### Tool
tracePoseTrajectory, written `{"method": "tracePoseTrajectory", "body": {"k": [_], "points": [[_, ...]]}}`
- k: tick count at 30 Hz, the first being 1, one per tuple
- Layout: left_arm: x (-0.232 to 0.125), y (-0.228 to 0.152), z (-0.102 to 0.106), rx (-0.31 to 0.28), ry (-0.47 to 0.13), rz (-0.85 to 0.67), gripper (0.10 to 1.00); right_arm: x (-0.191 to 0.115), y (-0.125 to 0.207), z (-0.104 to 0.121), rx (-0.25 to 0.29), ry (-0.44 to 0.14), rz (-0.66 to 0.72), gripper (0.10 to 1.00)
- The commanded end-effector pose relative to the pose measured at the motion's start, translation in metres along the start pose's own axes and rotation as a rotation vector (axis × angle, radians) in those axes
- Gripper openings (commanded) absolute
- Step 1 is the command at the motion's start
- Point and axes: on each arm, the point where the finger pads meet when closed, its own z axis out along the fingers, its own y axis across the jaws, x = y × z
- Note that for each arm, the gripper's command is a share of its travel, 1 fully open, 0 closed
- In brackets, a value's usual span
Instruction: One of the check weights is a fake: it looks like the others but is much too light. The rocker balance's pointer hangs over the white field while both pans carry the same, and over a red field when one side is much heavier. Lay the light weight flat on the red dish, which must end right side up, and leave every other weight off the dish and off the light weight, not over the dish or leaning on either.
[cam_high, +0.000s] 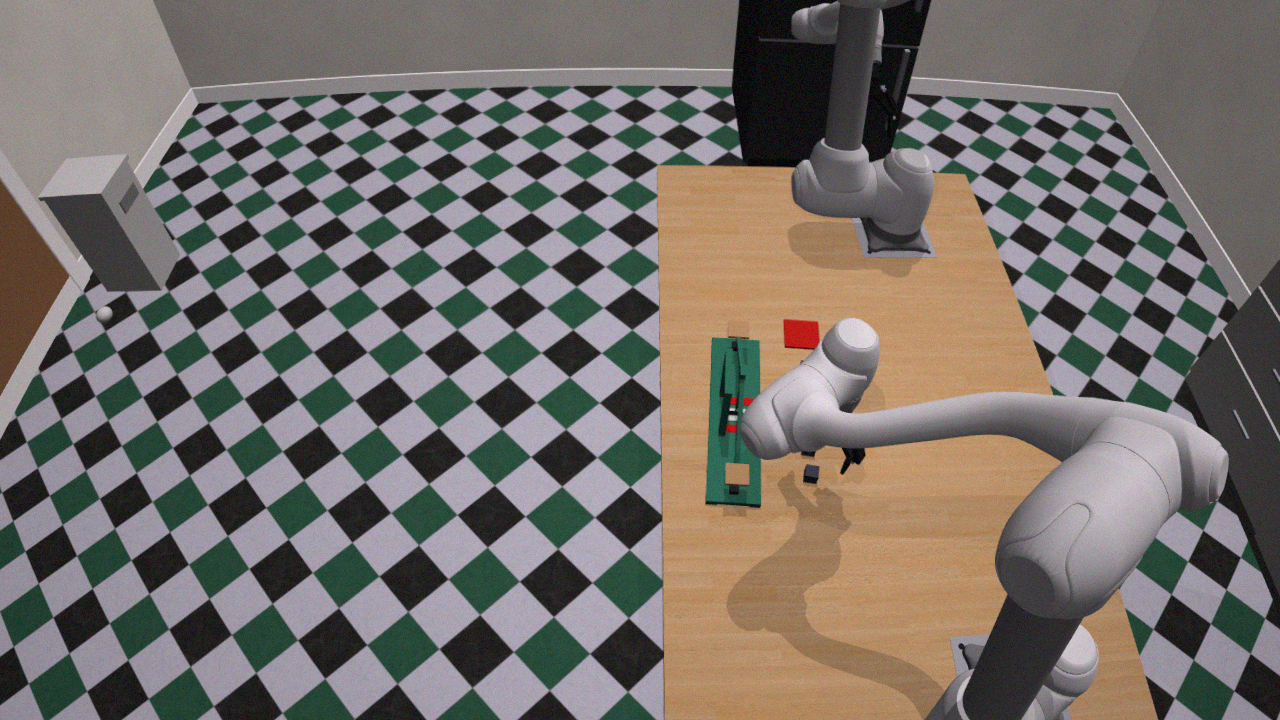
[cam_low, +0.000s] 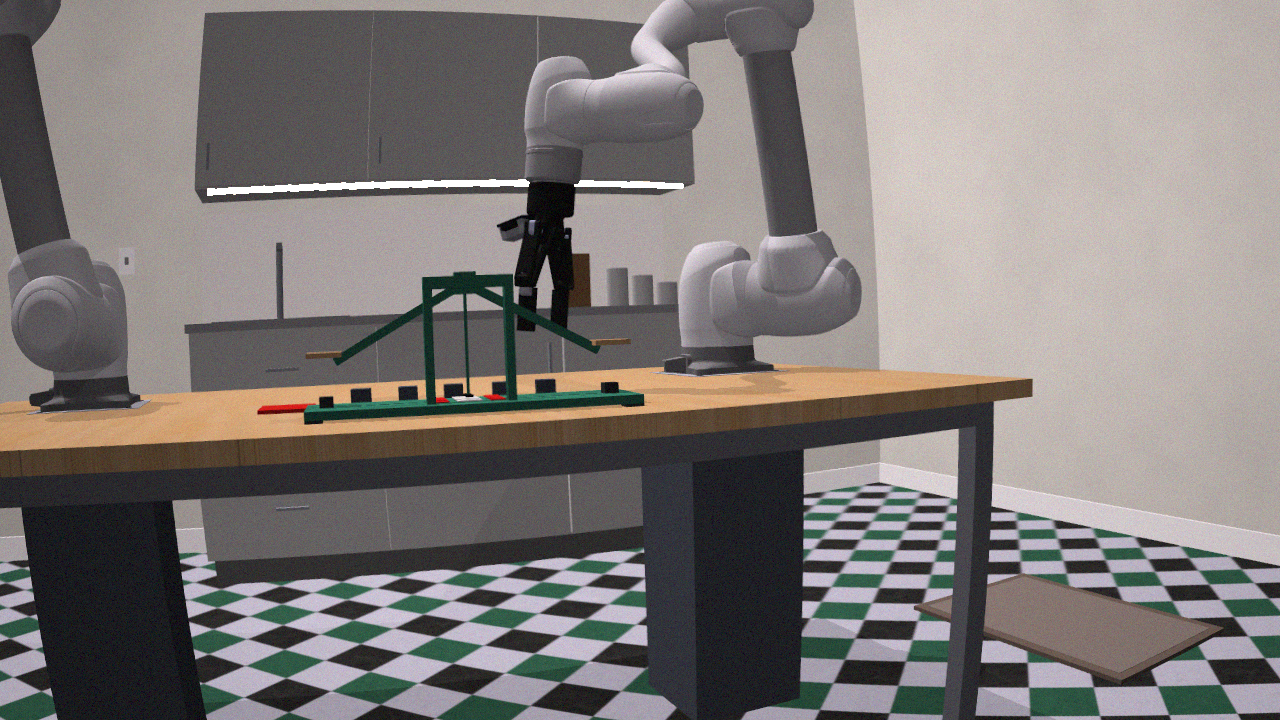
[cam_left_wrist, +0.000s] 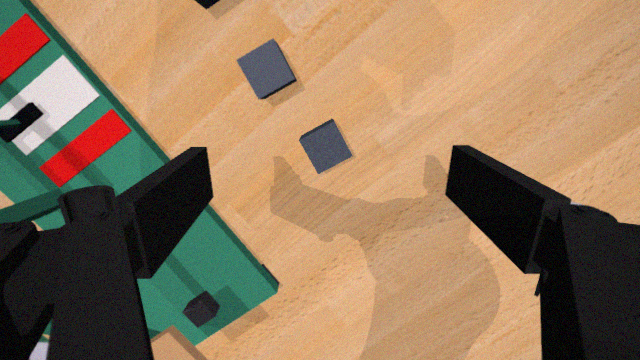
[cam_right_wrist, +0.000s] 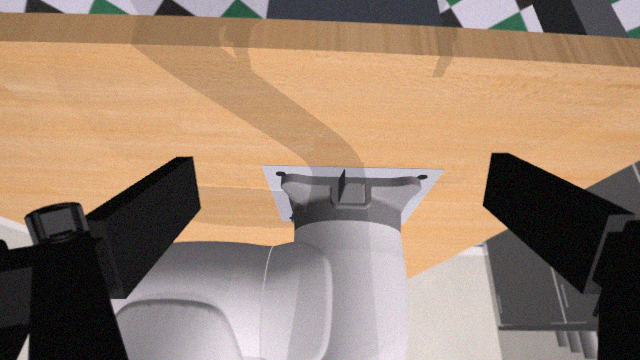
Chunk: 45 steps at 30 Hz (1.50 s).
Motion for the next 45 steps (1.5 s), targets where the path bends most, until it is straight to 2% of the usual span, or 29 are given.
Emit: {"method": "tracePoseTrajectory", "body": {"k": [1, 2, 6, 45], "points": [[0.0003, -0.0004, -0.0006, 0.007, -0.042, -0.175, 0.460, 0.0000, -0.0001, -0.0005, 0.000, 0.001, 0.000, 1.000], [0.0003, -0.0004, -0.0006, 0.010, -0.057, -0.320, 0.460, 0.0000, -0.0001, -0.0005, 0.000, 0.001, 0.000, 1.000], [0.0003, -0.0004, -0.0006, 0.014, -0.091, -0.491, 0.460, 0.0000, -0.0001, -0.0005, 0.000, 0.001, 0.000, 1.000], [0.0000, -0.0003, 0.0025, 0.015, -0.093, -0.498, 0.460, 0.0000, -0.0001, -0.0005, 0.000, 0.001, 0.000, 1.000]]}}
